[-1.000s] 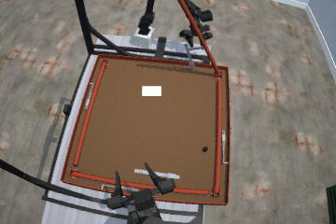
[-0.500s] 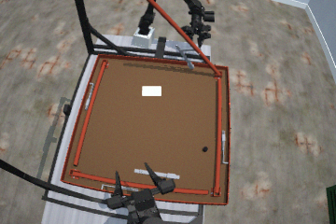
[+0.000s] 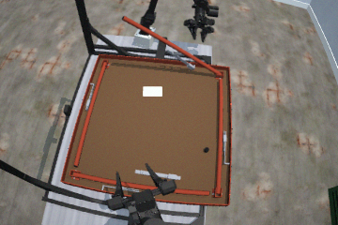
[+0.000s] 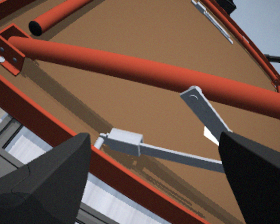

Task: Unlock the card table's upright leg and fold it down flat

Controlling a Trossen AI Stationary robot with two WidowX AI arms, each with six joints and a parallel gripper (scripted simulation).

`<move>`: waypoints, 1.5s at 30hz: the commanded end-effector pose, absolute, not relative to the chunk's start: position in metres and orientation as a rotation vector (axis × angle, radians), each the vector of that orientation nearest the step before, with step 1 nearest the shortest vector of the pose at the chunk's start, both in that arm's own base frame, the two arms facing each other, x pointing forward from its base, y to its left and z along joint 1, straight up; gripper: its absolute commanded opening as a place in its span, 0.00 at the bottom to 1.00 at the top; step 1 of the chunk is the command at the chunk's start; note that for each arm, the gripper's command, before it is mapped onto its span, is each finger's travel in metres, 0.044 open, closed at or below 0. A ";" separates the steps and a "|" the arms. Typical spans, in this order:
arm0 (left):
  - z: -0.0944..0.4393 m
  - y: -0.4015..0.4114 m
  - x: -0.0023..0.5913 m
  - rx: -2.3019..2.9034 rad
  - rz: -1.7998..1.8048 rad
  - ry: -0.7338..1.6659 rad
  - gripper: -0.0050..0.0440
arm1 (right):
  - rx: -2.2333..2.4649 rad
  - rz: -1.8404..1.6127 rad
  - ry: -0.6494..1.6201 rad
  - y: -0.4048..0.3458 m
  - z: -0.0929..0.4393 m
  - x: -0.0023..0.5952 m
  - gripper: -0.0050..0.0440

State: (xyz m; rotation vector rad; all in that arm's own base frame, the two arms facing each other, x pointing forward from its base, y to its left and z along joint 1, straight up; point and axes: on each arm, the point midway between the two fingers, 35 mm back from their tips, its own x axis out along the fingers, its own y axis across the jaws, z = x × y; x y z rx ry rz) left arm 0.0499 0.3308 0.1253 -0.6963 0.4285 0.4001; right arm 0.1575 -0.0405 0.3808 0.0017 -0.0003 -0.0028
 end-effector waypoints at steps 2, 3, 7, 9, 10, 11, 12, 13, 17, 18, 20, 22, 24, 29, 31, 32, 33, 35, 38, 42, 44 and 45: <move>0.139 0.331 0.040 -0.695 0.386 0.434 0.69 | 0.000 0.000 0.000 -0.040 0.381 0.158 0.92; 0.142 0.326 0.040 -0.730 0.376 0.432 0.69 | 0.000 0.000 0.000 -0.040 0.381 0.158 0.92; 0.146 0.327 0.038 -0.730 0.376 0.431 0.74 | 0.000 0.000 0.000 -0.040 0.381 0.158 0.92; 0.151 0.337 0.036 -0.730 0.376 0.431 0.84 | 0.000 0.000 0.000 -0.040 0.381 0.158 0.92; 0.155 0.344 0.034 -0.730 0.376 0.431 0.89 | 0.000 0.000 0.000 -0.040 0.381 0.158 0.92; 0.158 0.351 0.033 -0.730 0.376 0.431 0.92 | 0.000 0.000 0.000 -0.040 0.381 0.158 0.92; 0.162 0.357 0.031 -0.730 0.376 0.431 0.92 | 0.000 0.000 0.000 -0.040 0.381 0.158 0.92; 0.166 0.364 0.030 -0.730 0.376 0.431 0.92 | 0.000 0.000 0.000 -0.040 0.381 0.158 0.92; 0.174 0.384 0.026 -0.742 0.372 0.431 0.92 | 0.000 0.000 0.000 -0.040 0.381 0.158 0.92; 0.174 0.384 0.026 -0.742 0.372 0.431 0.92 | 0.000 0.000 0.000 -0.040 0.381 0.158 0.92; 0.179 0.390 0.025 -0.730 0.376 0.431 0.92 | 0.000 0.000 0.000 -0.040 0.381 0.158 0.92; 0.184 0.401 0.023 -0.735 0.374 0.431 0.92 | 0.000 0.000 0.000 -0.040 0.381 0.158 0.92; 0.186 0.408 0.022 -0.744 0.372 0.431 0.92 | 0.000 0.000 0.000 -0.040 0.381 0.158 0.92; 0.193 0.419 0.021 -0.730 0.376 0.431 0.92 | 0.000 0.000 0.000 -0.040 0.381 0.158 0.92; 0.193 0.419 0.021 -0.730 0.376 0.431 0.92 | 0.000 0.000 0.000 -0.040 0.381 0.158 0.92; 0.193 0.419 0.021 -0.730 0.376 0.431 0.92 | 0.000 0.000 0.000 -0.040 0.381 0.158 0.92; 0.193 0.419 0.021 -0.730 0.376 0.431 0.92 | 0.000 0.000 0.000 -0.040 0.381 0.158 0.92; 0.193 0.419 0.021 -0.730 0.376 0.431 0.92 | 0.000 0.000 0.000 -0.040 0.381 0.158 0.92; 0.193 0.419 0.021 -0.730 0.376 0.431 0.92 | 0.000 0.000 0.000 -0.040 0.381 0.158 0.92; 0.193 0.419 0.021 -0.730 0.376 0.431 0.92 | 0.000 0.000 0.000 -0.040 0.381 0.158 0.92; 0.193 0.419 0.021 -0.730 0.376 0.431 0.92 | 0.000 0.000 0.000 -0.040 0.381 0.158 0.92; 0.193 0.419 0.021 -0.730 0.376 0.431 0.92 | 0.000 0.000 0.000 -0.040 0.381 0.158 0.92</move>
